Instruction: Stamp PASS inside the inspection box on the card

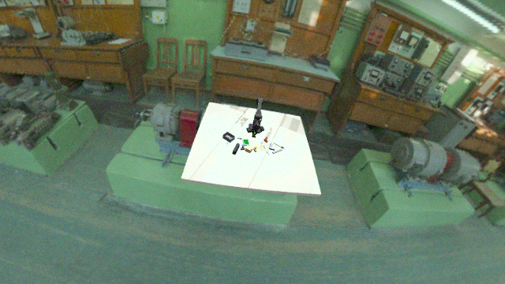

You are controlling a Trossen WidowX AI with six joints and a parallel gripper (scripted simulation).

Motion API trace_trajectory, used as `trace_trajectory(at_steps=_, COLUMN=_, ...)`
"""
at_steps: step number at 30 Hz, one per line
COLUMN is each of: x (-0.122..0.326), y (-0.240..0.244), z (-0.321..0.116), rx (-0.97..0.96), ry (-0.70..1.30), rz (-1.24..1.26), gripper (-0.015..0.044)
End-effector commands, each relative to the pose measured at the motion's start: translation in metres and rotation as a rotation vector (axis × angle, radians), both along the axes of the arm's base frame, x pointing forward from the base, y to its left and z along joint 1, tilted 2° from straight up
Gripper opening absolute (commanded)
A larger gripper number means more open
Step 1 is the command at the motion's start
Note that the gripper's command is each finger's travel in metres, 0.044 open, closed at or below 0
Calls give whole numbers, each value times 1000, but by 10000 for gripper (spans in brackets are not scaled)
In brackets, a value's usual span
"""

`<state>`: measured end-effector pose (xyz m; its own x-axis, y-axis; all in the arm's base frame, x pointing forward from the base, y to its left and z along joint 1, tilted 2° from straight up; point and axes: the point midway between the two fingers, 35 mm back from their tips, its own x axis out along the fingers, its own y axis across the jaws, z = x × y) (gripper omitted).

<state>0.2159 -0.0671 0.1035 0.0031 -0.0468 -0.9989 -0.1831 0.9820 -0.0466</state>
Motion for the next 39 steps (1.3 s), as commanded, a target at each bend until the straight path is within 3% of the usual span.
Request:
trace_trajectory(at_steps=1, x=1, y=0, z=4, rx=-3, ry=-6, rz=-5, gripper=0)
trace_trajectory(at_steps=22, x=0, y=0, z=14, rx=-4, ry=-6, rz=-5, gripper=0)
trace_trajectory(at_steps=39, x=33, y=-83, z=20, rx=-12, ry=-9, rz=-5, gripper=0)
